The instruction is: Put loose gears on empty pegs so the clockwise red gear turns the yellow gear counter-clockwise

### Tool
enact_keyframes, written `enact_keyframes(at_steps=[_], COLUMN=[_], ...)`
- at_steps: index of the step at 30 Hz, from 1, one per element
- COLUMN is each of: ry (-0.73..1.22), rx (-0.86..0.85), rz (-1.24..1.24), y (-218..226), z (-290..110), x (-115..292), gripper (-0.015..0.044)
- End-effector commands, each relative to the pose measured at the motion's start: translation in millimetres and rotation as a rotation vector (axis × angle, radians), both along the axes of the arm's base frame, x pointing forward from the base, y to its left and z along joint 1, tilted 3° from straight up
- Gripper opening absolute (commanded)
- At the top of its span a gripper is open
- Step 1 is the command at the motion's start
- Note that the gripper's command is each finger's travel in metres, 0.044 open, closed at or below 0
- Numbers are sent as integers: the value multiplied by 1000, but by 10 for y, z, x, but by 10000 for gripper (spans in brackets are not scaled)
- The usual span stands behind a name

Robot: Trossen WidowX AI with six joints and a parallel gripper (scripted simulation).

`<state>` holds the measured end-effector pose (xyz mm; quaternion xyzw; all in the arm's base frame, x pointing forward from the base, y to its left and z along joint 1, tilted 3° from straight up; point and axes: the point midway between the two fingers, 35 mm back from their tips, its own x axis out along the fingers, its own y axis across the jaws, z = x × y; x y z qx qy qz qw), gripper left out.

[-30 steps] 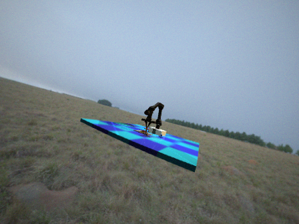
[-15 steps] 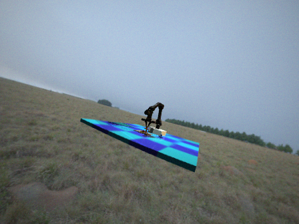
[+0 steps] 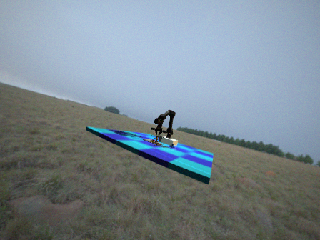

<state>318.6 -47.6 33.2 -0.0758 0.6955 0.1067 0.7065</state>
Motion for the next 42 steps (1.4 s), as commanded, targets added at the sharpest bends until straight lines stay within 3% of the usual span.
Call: enact_keyframes(at_steps=[1, 25, 42], ry=[-1, 11, 1], rx=[-5, -2, -4], rz=[41, -240, -12], y=[-5, 2, 13], z=[-62, -322, -364], x=[-2, -4, -1], gripper=[0, 0, 0])
